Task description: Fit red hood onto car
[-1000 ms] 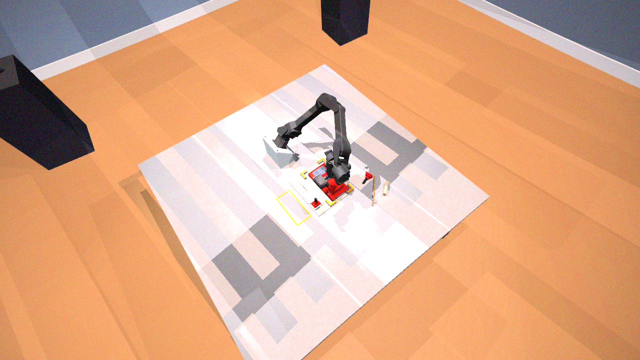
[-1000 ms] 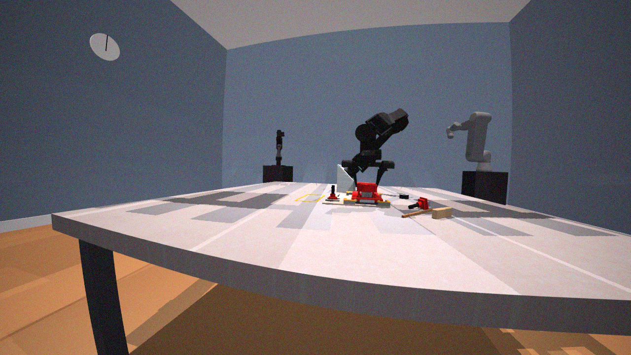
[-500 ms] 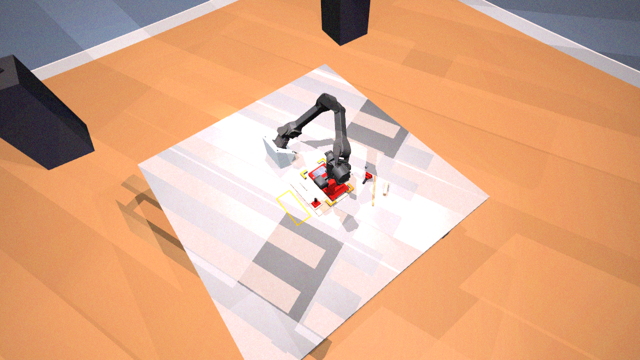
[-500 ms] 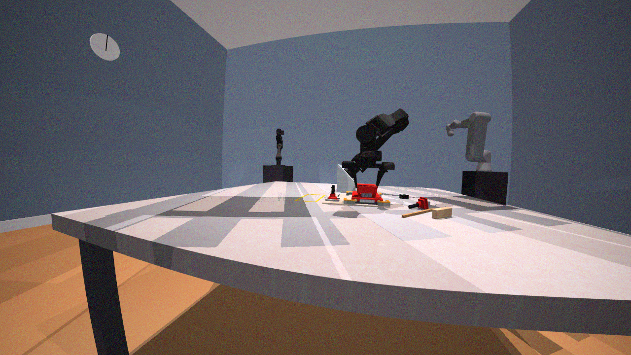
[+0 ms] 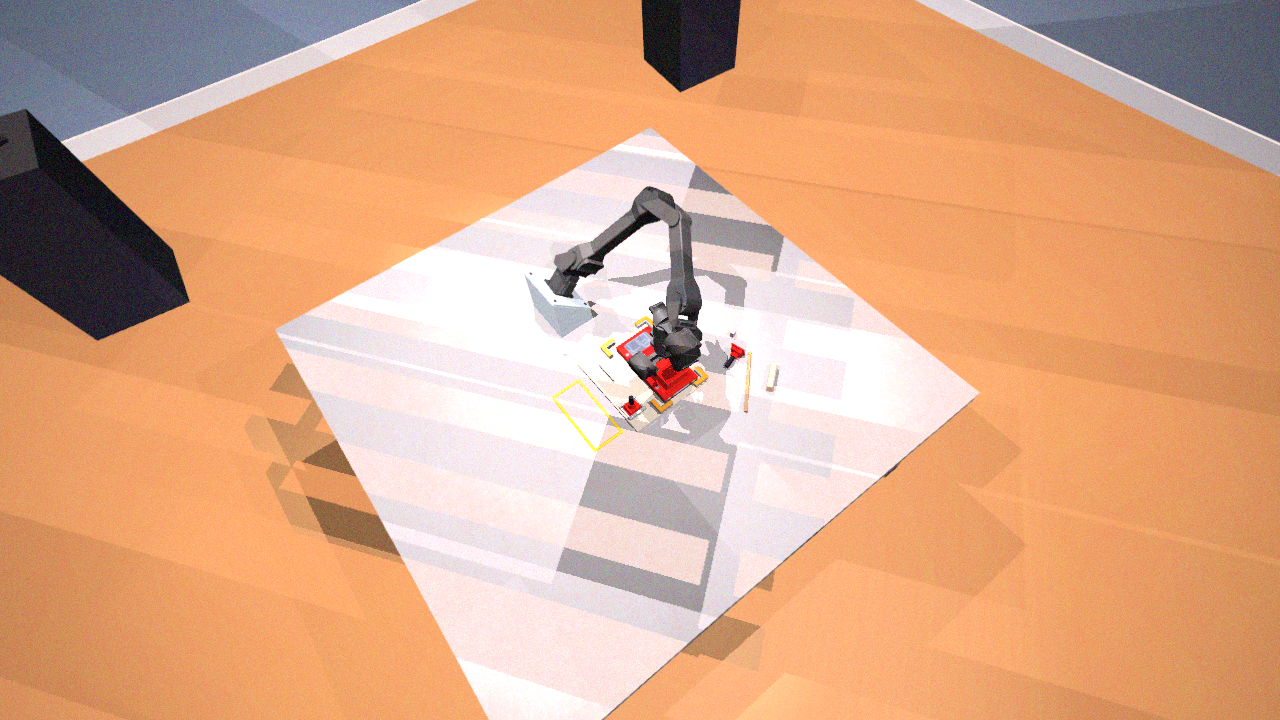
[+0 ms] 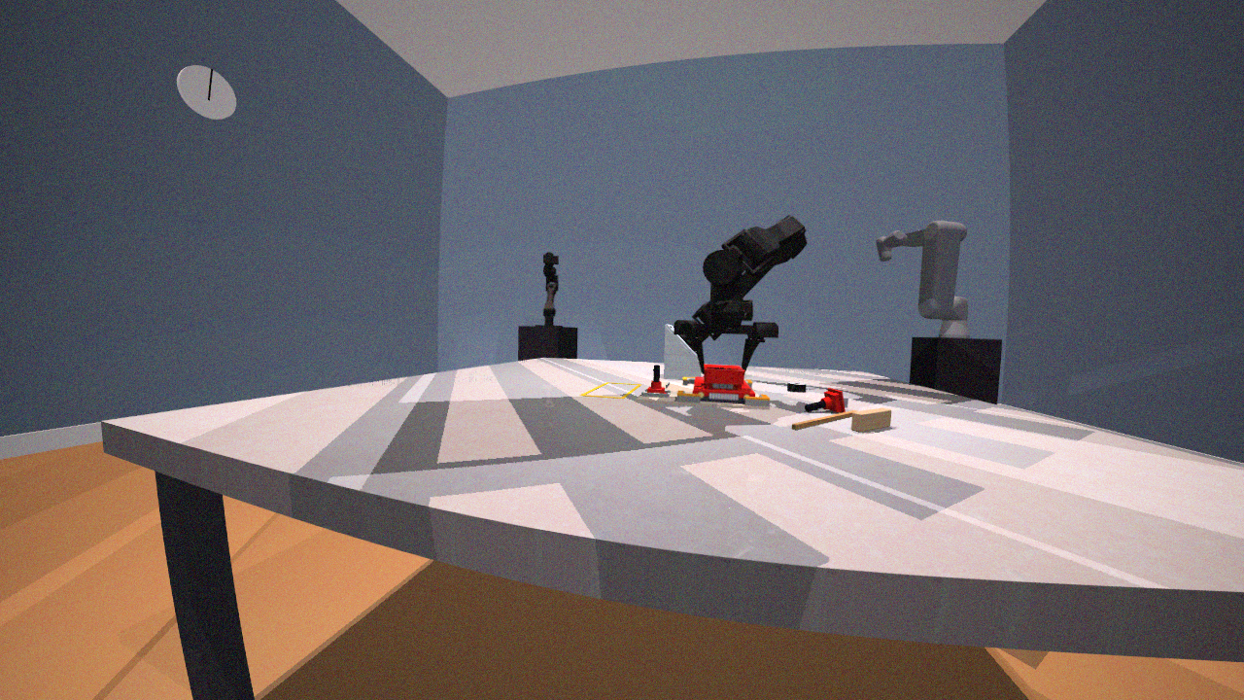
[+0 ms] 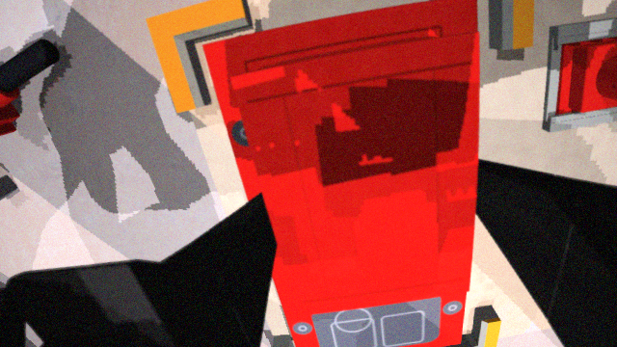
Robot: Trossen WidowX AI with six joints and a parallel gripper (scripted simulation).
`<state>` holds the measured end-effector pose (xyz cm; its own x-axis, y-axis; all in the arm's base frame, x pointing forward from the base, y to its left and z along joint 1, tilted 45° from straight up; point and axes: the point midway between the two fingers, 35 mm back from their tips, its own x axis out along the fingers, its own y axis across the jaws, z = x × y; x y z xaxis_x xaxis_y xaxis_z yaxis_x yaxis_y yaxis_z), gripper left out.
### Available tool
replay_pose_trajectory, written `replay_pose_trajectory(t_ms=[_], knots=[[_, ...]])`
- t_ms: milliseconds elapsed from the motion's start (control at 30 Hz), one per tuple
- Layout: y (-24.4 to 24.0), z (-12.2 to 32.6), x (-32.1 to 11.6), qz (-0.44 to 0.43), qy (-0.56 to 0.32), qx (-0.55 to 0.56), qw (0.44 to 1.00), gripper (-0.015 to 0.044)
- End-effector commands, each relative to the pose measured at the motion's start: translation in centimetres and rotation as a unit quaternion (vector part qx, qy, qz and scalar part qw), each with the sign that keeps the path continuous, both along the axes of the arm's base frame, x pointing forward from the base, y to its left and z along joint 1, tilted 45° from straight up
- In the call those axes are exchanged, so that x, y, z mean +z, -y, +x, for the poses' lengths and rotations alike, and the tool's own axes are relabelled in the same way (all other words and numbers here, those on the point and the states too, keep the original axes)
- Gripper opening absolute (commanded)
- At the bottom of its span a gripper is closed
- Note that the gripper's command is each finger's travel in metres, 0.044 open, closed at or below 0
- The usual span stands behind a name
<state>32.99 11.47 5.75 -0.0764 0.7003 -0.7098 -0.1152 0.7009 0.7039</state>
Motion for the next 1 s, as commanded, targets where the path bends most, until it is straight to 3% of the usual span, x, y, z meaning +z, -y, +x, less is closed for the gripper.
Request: replay_pose_trajectory(t_ms=[0,733,967], knots=[[-0.17,0.00,-0.16,0.001,0.000,0.000,1.000,0.0000],[-0.52,-0.07,-0.49,0.000,0.001,0.001,1.000,0.0000],[-0.55,-0.07,-0.53,0.000,0.001,0.001,1.000,0.0184]])
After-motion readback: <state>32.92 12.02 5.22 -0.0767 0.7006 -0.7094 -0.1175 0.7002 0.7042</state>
